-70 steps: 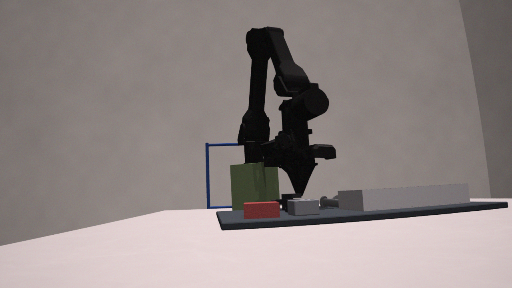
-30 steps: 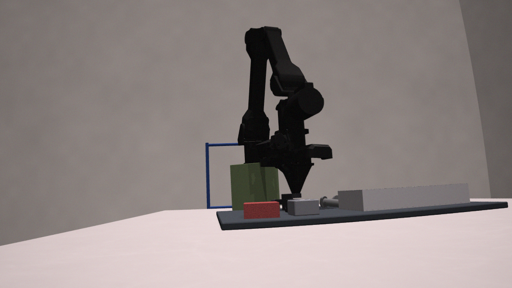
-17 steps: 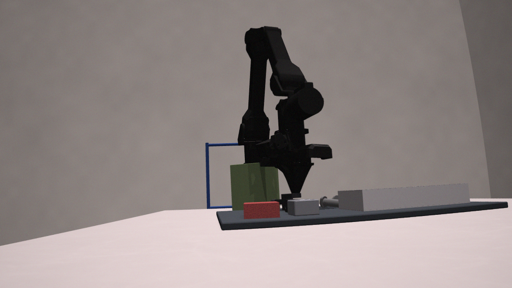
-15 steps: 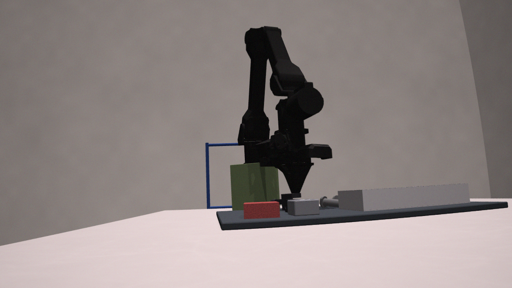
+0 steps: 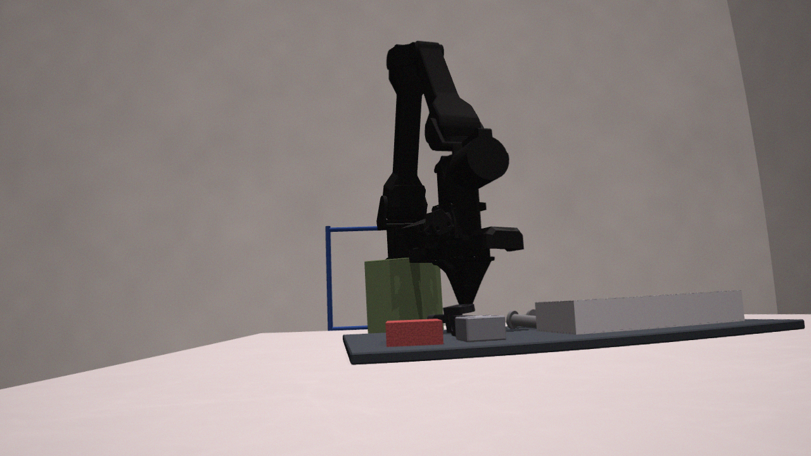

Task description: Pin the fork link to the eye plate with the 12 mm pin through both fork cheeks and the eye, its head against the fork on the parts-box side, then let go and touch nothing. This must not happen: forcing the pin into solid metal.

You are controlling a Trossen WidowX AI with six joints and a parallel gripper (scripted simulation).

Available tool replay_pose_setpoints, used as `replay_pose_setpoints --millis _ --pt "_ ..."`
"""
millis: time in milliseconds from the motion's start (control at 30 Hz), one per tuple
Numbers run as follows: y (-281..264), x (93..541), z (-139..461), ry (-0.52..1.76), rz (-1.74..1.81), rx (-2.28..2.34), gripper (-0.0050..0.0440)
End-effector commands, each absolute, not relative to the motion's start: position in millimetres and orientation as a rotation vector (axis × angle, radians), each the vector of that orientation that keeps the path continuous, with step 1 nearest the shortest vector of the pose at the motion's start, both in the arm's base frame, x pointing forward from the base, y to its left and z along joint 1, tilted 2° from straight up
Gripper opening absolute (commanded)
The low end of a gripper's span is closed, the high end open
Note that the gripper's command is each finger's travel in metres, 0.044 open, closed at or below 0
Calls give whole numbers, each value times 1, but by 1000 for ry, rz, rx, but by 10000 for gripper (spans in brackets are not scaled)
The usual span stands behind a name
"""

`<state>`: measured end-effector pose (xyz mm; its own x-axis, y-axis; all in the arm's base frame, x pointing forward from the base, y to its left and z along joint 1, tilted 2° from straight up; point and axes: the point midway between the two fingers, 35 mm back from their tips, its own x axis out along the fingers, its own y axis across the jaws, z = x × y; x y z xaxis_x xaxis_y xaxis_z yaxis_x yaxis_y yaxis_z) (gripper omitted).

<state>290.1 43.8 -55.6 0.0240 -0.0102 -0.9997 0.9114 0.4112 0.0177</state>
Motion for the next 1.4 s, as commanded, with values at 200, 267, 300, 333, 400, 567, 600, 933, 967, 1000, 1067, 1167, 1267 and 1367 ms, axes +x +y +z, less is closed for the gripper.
replay_pose_setpoints --millis 200,267,300,333,400,567,600,933,967,1000,1067,1167,1267,1367 --pt "38 293 -53 1347 -888 889 0" --pt "38 293 -53 1347 -888 889 0" --pt "38 293 -53 1347 -888 889 0" --pt "37 293 -52 1347 -888 889 0" --pt "37 293 -52 1347 -888 889 0" --pt "36 294 -52 1347 -888 889 0" --pt "35 294 -51 1347 -888 889 0" --pt "32 295 -50 1347 -888 889 0" --pt "32 295 -50 1347 -888 889 0" --pt "32 295 -50 1347 -888 889 0" --pt "31 296 -50 1347 -888 889 0" --pt "30 296 -50 1347 -888 889 0" --pt "29 297 -50 1347 -888 889 0" --pt "28 297 -49 1347 -888 889 0"
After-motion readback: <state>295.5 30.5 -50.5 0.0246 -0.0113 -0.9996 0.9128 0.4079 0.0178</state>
